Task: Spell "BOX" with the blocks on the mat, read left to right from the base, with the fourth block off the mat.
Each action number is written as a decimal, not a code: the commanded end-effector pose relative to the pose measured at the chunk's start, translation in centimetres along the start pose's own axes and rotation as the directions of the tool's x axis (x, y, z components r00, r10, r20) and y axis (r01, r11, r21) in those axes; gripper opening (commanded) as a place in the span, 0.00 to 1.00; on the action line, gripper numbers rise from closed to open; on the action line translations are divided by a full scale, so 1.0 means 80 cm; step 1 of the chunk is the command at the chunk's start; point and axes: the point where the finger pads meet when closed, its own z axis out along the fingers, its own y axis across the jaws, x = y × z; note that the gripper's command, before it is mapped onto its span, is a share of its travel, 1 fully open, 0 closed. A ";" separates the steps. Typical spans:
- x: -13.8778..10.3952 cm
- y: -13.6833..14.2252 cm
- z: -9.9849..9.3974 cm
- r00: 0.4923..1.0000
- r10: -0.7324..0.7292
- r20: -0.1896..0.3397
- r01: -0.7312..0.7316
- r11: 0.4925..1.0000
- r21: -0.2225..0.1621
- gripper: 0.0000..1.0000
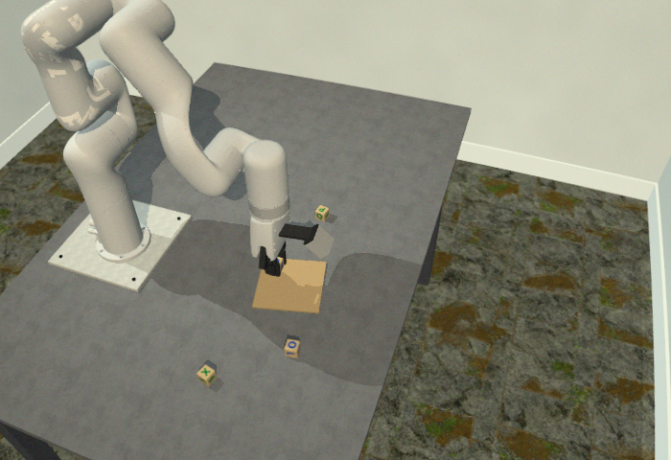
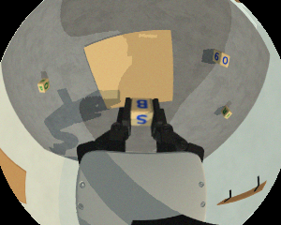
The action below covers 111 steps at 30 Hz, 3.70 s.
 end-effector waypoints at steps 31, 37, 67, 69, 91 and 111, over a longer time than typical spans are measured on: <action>-0.003 -0.003 0.002 0.863 0.024 -0.504 -0.027 1.000 0.002 0.21; -0.003 -0.003 0.003 0.807 0.024 -0.590 -0.027 1.000 0.003 0.21; -0.008 -0.004 0.005 0.529 0.019 -0.848 -0.027 1.000 0.006 0.21; -0.008 -0.004 0.005 0.526 0.019 -0.850 -0.027 1.000 0.006 0.21; -0.008 -0.004 0.046 0.526 0.019 -0.850 -0.026 1.000 0.006 0.21; -0.008 -0.004 0.067 0.526 0.019 -0.851 -0.027 1.000 0.006 0.21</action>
